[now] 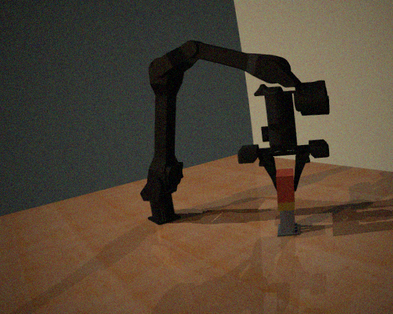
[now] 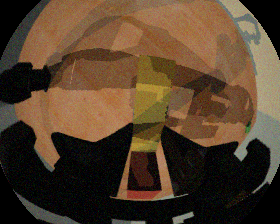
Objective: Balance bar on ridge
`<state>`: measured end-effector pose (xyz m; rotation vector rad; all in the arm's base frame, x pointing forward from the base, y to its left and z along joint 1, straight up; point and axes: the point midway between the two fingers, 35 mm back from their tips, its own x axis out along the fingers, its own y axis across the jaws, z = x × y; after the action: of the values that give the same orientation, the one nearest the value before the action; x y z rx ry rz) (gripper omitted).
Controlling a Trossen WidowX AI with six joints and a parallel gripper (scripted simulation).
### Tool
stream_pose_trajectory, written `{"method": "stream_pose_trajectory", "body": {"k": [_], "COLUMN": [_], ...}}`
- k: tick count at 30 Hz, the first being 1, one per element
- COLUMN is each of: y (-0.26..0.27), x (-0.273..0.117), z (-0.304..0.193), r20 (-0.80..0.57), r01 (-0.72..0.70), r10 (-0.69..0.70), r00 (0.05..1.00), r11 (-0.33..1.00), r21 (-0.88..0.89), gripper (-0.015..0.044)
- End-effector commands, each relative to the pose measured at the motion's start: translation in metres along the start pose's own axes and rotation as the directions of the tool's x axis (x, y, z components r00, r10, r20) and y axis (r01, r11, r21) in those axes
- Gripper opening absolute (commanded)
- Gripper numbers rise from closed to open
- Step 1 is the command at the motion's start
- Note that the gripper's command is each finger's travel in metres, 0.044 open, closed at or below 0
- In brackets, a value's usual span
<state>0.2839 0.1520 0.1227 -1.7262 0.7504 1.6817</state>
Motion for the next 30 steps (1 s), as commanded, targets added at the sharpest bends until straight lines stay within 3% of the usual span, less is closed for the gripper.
{"method": "stream_pose_trajectory", "body": {"k": [1, 30], "y": [-0.0002, -0.0002], "x": [0.0016, 0.004], "z": [0.0, -0.0001], "r20": [0.002, 0.002], "r01": [-0.002, -0.002], "r10": [0.002, 0.002], "r00": [1.0, 1.0], "r11": [1.0, 1.0], "r21": [0.002, 0.002], "gripper": [0.0, 0.0]}}
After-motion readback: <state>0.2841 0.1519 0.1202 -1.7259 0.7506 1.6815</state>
